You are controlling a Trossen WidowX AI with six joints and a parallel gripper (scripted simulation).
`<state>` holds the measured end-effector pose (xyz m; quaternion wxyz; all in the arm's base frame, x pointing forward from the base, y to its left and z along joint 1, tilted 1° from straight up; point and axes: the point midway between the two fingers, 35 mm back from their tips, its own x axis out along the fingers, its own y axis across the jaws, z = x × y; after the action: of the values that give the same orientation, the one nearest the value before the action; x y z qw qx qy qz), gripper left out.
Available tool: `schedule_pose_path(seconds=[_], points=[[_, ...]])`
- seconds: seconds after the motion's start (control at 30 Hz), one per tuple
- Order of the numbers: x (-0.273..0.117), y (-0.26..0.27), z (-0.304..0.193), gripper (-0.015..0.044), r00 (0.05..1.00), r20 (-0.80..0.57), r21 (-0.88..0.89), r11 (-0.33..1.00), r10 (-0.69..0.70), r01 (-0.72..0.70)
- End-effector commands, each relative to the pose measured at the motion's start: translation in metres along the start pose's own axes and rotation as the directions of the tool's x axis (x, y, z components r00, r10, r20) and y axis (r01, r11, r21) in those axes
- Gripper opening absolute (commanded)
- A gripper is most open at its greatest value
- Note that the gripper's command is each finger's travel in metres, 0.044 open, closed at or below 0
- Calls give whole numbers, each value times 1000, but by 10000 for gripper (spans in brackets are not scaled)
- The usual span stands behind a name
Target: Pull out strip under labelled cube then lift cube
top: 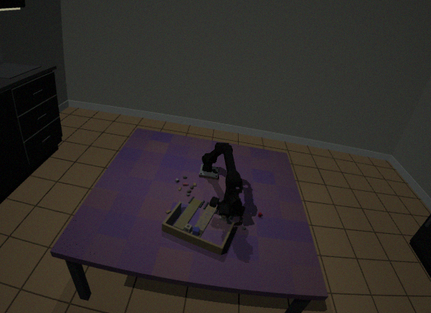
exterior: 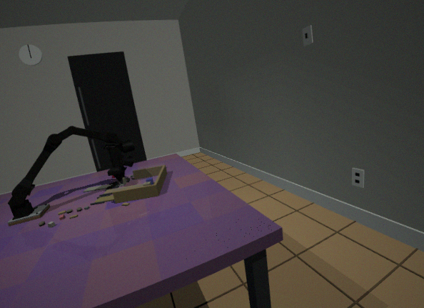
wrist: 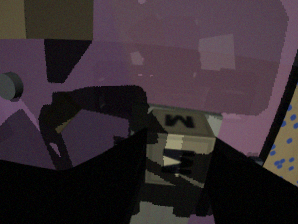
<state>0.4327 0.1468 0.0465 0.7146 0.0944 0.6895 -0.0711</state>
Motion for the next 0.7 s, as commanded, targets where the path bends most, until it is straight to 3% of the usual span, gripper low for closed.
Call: schedule_pose_path(seconds=[0.0, 0.67], points=[[-2, -1, -2, 0, 1000, 0, 0, 1000, 0, 0], [-41, -32, -50, 0, 1000, -8, -5, 1000, 0, 0]])
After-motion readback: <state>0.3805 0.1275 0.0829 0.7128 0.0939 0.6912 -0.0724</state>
